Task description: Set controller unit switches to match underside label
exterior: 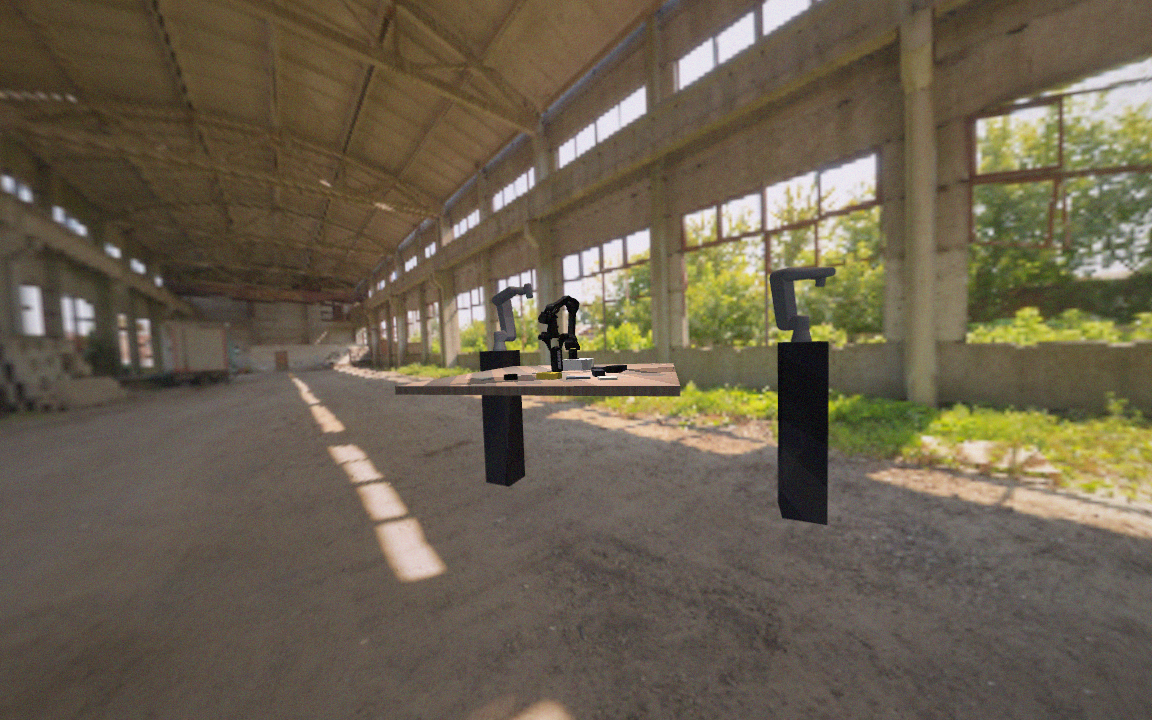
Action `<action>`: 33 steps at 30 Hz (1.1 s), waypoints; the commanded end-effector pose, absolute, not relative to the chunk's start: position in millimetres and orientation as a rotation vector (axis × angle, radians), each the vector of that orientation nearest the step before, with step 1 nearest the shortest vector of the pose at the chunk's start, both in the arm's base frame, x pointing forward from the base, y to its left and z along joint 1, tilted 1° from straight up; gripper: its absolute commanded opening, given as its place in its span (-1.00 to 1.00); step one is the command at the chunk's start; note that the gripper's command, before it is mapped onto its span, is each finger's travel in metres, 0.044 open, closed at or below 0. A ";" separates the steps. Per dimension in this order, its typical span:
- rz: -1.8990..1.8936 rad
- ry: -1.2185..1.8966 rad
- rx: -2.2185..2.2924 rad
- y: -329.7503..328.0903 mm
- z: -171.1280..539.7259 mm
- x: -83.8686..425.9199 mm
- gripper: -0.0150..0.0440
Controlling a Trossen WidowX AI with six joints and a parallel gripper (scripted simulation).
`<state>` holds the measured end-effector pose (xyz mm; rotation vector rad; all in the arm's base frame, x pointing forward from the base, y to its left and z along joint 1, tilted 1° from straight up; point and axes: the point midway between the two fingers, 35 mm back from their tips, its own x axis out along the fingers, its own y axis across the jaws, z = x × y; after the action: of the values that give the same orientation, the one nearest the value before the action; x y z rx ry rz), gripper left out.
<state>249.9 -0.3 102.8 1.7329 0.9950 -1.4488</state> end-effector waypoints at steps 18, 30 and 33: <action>-1.500 0.958 1.676 -15.8 100.0 241.2 0.65; -1.519 0.944 1.652 -23.5 97.9 236.9 0.65; -1.524 0.940 1.646 -25.4 97.3 235.8 0.65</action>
<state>239.7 -20.8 100.4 1.6657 0.9493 -1.5043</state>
